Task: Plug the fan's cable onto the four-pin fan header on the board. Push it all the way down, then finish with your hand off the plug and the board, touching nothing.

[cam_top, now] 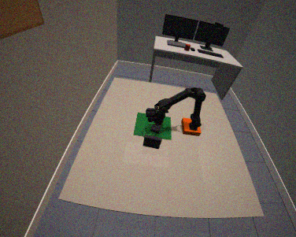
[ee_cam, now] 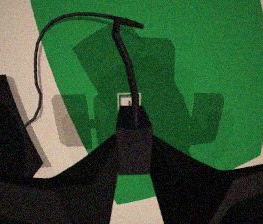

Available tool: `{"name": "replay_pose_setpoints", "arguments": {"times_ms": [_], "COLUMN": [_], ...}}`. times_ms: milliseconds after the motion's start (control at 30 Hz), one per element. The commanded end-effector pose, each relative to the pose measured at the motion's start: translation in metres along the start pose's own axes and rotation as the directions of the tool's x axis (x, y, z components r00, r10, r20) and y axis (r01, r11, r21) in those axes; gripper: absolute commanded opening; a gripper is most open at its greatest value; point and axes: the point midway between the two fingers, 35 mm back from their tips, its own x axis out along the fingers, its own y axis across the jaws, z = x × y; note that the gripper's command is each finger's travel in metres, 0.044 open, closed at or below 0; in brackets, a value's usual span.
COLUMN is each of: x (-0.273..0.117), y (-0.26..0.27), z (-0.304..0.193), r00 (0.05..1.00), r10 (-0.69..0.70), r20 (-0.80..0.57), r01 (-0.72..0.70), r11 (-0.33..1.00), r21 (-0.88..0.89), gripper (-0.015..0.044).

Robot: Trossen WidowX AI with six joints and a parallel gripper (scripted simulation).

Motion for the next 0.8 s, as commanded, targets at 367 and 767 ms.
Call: {"name": "replay_pose_setpoints", "arguments": {"times_ms": [367,767], "x": [0.0009,0.0008], "y": [0.0006,0.0019], "z": [0.0007,0.0031], "r00": [1.000,1.000], "r10": [0.005,0.005], "r20": [0.004,0.004], "r01": [-0.005,-0.005], "r11": [1.000,1.000], "r21": [-0.006,-0.007], "gripper": [0.0000,0.0000]}}
